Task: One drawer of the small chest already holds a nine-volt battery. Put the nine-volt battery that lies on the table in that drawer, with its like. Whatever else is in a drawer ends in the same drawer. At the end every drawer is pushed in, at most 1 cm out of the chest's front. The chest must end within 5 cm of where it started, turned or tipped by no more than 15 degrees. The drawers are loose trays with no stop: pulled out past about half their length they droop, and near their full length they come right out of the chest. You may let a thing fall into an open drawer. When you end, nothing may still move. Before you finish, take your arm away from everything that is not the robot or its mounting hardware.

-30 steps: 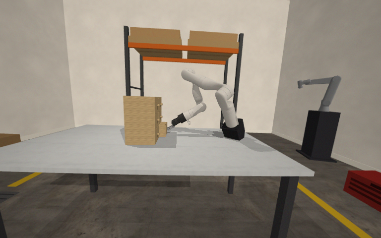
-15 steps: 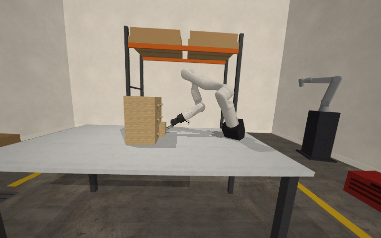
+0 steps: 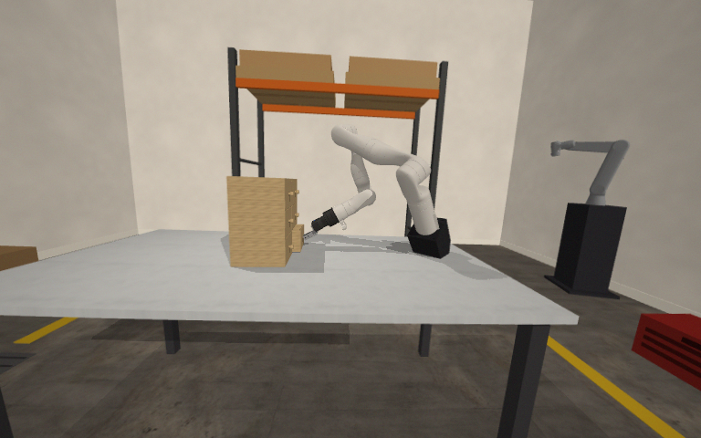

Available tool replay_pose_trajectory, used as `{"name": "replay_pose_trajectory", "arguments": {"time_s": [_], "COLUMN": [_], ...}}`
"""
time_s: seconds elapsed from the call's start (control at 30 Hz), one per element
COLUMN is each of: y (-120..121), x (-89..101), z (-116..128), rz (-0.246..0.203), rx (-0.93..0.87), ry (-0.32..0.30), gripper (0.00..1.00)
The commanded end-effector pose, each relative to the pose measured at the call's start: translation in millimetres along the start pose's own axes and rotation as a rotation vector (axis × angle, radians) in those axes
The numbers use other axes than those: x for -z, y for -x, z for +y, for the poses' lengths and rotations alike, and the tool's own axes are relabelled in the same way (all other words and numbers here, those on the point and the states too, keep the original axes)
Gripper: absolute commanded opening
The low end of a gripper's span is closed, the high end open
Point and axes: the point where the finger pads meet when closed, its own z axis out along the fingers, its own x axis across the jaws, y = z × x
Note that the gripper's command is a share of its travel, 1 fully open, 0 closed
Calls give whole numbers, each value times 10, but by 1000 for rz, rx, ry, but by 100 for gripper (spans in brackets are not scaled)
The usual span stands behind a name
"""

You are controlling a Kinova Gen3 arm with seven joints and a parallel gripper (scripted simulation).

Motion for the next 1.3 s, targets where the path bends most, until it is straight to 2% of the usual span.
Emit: {"name": "replay_pose_trajectory", "arguments": {"time_s": [0.0, 1.27], "y": [-6, -7], "x": [-22, -218], "z": [21, 134], "rz": [2, 2], "rx": [4, 4], "ry": [1, 1], "gripper": [37, 37]}}
